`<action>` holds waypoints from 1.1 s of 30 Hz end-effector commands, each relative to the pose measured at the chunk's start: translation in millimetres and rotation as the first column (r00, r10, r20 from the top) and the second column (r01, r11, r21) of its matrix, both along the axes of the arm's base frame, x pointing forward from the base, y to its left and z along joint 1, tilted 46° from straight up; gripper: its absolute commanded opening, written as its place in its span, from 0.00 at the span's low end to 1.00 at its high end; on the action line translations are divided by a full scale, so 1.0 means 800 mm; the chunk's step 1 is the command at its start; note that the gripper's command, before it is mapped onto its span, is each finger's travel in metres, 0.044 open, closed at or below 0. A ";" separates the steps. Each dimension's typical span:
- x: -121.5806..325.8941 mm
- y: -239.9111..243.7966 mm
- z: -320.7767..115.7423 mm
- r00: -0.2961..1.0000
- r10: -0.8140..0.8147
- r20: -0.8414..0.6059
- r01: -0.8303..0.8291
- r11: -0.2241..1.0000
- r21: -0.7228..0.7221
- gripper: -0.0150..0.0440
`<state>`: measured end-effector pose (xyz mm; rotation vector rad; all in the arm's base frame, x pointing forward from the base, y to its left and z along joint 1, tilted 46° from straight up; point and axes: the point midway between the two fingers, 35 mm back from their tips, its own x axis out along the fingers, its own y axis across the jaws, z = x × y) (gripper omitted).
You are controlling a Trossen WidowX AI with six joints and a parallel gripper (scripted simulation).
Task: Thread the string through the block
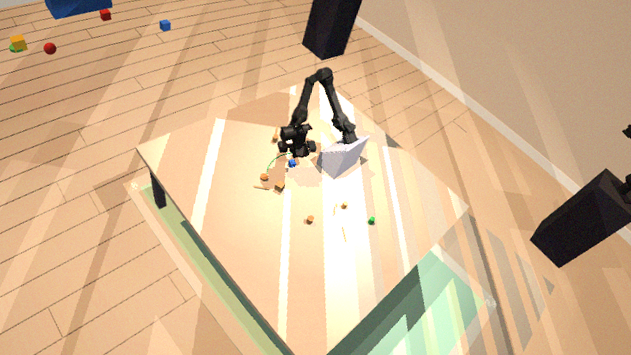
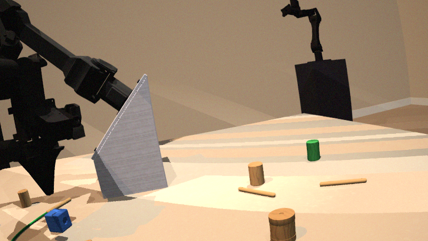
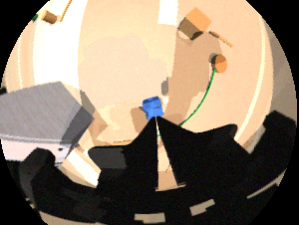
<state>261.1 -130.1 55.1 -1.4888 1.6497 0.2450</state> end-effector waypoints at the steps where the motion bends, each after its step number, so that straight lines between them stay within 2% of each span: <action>1: 0.000 0.000 0.000 1.000 0.000 0.000 0.000 1.000 0.000 0.25; 7: 0.000 0.000 0.000 1.000 0.000 0.000 0.000 1.000 0.000 0.25; 9: -0.001 -0.001 0.001 0.998 -0.049 0.049 0.048 0.999 0.009 0.34; 11: -0.005 -0.004 0.003 0.966 -0.184 0.180 0.179 0.983 0.044 0.43; 14: -0.012 -0.009 0.007 0.837 -0.397 0.375 0.373 0.917 0.139 0.57; 19: -0.024 -0.016 0.013 0.449 -0.673 0.588 0.587 0.718 0.374 0.79; 24: -0.036 -0.021 0.017 -0.058 -0.790 0.610 0.618 0.451 0.644 1.00; 28: -0.046 -0.026 0.021 -0.458 -0.737 0.496 0.506 0.242 0.828 1.00; 33: -0.054 -0.031 0.024 -0.721 -0.606 0.337 0.344 0.110 0.933 1.00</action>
